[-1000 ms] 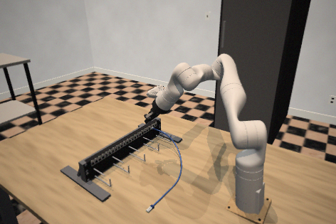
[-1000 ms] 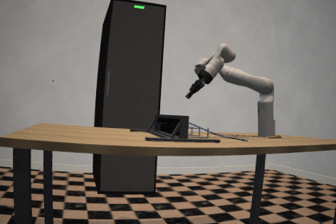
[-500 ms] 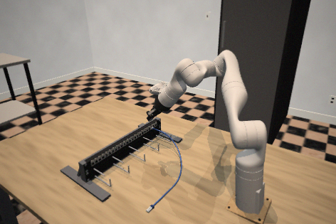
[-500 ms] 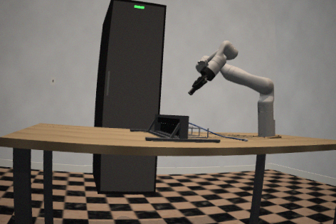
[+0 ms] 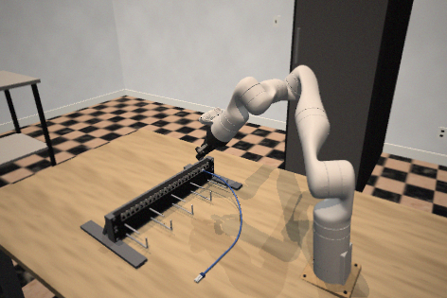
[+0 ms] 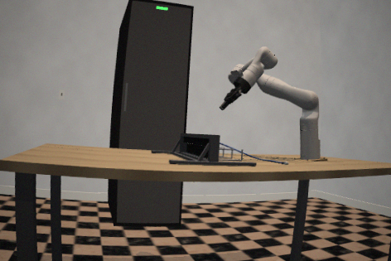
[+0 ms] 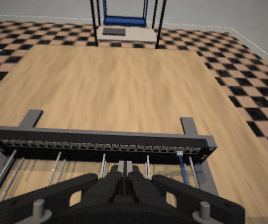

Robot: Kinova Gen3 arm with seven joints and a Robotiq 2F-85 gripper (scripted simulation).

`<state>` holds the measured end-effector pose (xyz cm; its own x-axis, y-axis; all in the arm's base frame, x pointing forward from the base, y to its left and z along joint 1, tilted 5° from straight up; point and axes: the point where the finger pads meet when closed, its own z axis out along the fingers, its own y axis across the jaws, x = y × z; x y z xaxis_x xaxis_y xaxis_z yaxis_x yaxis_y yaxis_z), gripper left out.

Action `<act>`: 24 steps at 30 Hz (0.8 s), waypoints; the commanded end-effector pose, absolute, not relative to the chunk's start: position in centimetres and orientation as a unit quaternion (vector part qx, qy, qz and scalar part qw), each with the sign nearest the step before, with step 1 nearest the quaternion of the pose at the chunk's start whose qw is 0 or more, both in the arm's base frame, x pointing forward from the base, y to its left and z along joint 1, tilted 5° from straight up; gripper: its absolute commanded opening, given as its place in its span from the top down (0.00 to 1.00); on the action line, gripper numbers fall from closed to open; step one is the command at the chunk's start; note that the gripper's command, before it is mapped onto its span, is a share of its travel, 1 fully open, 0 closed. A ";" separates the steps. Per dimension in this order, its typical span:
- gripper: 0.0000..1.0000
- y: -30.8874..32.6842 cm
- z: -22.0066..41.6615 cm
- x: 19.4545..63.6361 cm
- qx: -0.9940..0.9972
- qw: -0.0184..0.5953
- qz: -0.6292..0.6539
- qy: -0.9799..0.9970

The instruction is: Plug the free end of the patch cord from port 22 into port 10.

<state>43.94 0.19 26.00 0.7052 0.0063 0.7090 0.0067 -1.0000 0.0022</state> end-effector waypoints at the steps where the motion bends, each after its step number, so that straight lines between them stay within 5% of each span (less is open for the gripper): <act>1: 1.00 0.1 26.1 43.7 -0.923 -0.001 -0.385 -0.001; 24: 1.00 0.1 26.3 43.4 -0.923 -0.001 -0.384 -0.001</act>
<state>43.61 0.18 26.20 0.7063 0.0070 0.7078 0.0062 -1.0000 0.0036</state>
